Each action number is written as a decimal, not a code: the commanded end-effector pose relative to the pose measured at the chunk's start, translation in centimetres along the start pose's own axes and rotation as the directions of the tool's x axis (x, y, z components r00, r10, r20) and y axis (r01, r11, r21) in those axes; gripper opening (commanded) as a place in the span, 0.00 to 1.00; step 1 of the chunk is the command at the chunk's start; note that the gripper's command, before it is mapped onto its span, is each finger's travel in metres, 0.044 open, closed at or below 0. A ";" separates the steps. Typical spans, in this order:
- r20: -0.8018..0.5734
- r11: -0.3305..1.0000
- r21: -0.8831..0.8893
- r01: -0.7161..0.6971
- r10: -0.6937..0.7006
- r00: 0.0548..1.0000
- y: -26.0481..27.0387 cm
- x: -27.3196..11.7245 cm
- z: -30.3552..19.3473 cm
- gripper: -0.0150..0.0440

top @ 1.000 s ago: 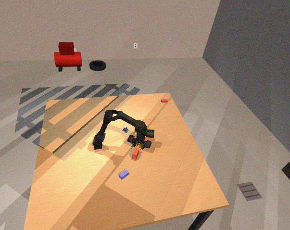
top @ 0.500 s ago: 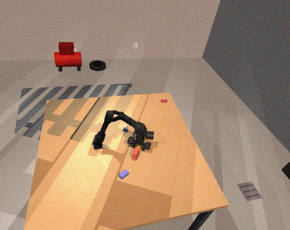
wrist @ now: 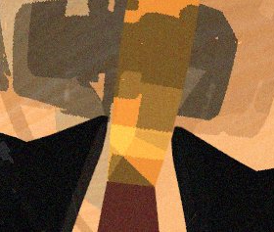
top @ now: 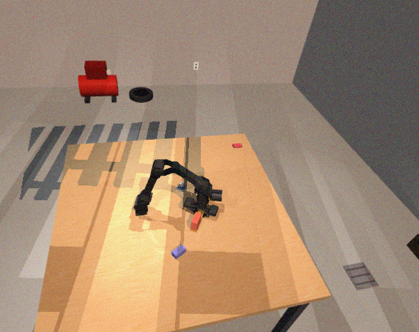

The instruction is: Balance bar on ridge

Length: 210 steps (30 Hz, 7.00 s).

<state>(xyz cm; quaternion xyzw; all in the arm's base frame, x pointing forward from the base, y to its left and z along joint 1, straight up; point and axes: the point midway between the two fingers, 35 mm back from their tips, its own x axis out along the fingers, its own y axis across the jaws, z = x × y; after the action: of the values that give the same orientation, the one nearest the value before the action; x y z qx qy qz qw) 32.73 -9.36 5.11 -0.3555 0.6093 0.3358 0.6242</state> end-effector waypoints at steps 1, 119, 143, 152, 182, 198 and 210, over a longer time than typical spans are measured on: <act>0.000 1.000 0.000 0.000 0.000 1.000 0.0 0.0 0.0 0.47; 0.023 0.279 -0.960 0.016 0.021 1.000 19.4 -10.6 17.5 0.25; 0.023 0.218 -0.976 0.017 0.023 0.999 21.1 -7.9 17.3 0.25; 0.022 0.216 -0.976 0.017 0.023 0.999 21.1 -6.4 17.1 0.25; 0.022 0.216 -0.976 0.017 0.023 0.999 21.1 -6.1 17.1 0.25; 0.022 0.216 -0.976 0.017 0.023 0.999 21.1 -6.0 17.1 0.25; 0.022 0.216 -0.976 0.017 0.023 0.999 21.1 -5.9 17.1 0.25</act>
<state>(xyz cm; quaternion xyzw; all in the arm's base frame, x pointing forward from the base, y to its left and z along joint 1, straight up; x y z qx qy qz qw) 23.48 16.26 10.34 -0.6612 0.2580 0.6492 0.2736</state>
